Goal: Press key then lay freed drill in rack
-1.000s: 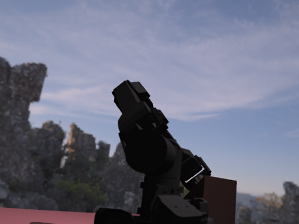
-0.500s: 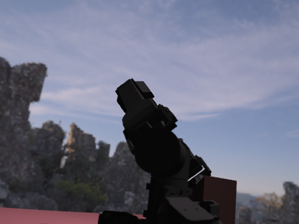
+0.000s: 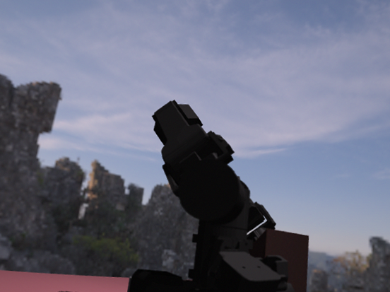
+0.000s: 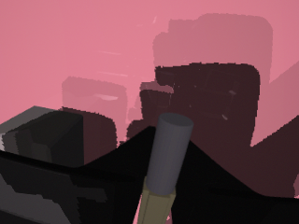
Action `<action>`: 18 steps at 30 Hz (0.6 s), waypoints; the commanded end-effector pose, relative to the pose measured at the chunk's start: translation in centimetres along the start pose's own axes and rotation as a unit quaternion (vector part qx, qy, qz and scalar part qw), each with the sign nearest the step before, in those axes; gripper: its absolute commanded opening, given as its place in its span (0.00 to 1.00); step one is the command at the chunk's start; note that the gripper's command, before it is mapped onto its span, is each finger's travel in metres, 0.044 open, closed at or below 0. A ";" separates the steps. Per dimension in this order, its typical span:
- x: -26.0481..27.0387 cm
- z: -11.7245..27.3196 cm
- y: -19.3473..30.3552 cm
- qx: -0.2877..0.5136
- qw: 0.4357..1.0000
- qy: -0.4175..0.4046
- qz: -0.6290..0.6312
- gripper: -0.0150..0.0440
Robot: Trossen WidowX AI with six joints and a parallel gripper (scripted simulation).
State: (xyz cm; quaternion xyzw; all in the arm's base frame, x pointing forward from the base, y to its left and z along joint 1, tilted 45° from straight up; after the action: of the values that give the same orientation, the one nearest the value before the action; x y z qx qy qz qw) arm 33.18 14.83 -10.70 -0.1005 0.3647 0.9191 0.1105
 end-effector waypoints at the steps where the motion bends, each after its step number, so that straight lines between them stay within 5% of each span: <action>1: 0.0 0.3 0.0 -0.001 1.000 -0.001 -0.002 0.25; 18: 0.0 1.1 0.2 -0.001 1.000 -0.001 -0.002 0.25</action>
State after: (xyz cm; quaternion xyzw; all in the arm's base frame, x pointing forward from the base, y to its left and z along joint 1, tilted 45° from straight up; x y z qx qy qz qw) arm 32.98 15.32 -10.04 -0.1003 0.3646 0.9191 0.1104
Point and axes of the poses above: the point midway between the two fingers, 35 mm back from their tips, its own z axis back along the fingers, its own x axis across the jaws, y = z × x, the point moved 8 cm from there along z, back along the fingers, and after that the axes turned 2 degrees about -z, right-handed, at the moved point
